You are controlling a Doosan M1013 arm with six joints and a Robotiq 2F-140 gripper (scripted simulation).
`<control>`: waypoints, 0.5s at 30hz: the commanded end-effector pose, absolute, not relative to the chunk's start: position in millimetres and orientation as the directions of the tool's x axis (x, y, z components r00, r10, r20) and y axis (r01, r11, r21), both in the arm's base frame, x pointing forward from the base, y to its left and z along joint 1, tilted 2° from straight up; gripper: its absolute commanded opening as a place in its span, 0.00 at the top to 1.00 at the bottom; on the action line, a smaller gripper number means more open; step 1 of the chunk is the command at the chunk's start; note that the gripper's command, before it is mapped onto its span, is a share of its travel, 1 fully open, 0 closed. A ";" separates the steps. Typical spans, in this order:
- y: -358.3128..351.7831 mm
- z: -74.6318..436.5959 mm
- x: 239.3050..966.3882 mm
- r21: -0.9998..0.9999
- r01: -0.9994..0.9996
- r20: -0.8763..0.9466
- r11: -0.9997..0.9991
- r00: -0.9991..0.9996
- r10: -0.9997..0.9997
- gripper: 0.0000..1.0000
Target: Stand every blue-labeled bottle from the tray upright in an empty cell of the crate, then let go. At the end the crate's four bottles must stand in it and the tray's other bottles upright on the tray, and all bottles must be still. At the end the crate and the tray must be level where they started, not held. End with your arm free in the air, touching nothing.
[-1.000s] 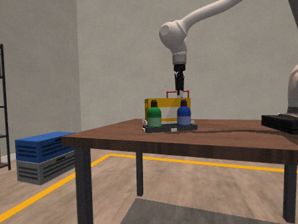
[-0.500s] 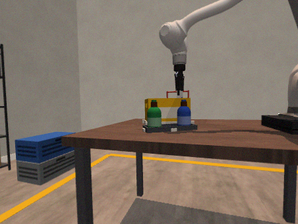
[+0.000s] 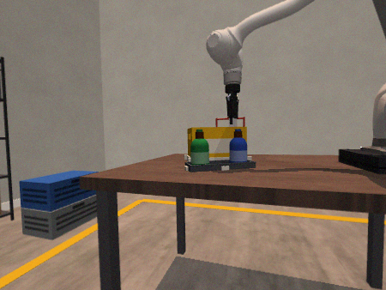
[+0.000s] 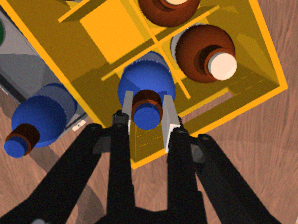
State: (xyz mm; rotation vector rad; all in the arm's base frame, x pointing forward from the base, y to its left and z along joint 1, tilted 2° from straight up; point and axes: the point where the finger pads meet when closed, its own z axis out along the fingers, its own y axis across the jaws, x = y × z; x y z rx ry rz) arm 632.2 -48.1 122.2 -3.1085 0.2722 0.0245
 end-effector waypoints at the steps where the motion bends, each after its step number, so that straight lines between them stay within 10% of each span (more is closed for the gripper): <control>1: -48.0 121.0 632.2 -0.020 -0.174 -0.017 -0.985 0.985 -0.174 1.00; 15: -47.9 115.2 632.1 -0.020 -0.174 -0.017 -0.985 0.985 -0.174 1.00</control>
